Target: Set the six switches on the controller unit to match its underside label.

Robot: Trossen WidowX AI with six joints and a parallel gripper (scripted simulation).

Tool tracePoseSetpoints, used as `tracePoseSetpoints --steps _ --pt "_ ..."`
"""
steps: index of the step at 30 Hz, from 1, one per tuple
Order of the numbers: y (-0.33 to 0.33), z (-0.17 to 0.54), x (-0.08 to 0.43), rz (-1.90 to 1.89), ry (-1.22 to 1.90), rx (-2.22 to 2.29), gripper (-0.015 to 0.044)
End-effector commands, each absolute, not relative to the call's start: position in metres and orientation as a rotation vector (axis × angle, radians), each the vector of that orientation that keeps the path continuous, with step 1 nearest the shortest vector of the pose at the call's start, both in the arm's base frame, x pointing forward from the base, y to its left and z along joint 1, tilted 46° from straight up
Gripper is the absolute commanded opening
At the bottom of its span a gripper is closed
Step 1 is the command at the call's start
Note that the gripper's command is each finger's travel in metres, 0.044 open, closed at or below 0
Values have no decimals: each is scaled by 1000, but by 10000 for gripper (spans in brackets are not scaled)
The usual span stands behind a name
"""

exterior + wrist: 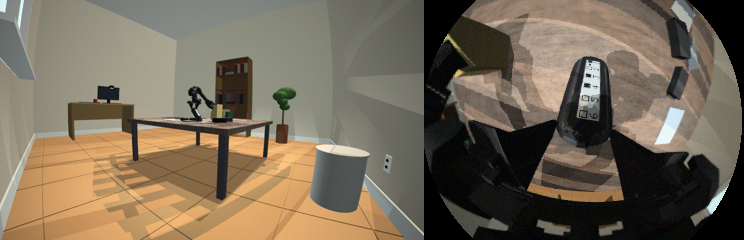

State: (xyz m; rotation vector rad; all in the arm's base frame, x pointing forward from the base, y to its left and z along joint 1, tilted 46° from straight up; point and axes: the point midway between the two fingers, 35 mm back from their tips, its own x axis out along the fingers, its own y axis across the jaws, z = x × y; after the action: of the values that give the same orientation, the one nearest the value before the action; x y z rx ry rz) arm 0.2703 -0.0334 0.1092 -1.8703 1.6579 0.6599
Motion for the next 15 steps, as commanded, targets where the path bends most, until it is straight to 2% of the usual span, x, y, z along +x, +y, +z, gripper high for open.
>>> tracePoseSetpoints --steps 1,15 --pt "-26 107 271 673 1647 -1860 336" --pt "-16 102 270 674 1647 -1860 335"
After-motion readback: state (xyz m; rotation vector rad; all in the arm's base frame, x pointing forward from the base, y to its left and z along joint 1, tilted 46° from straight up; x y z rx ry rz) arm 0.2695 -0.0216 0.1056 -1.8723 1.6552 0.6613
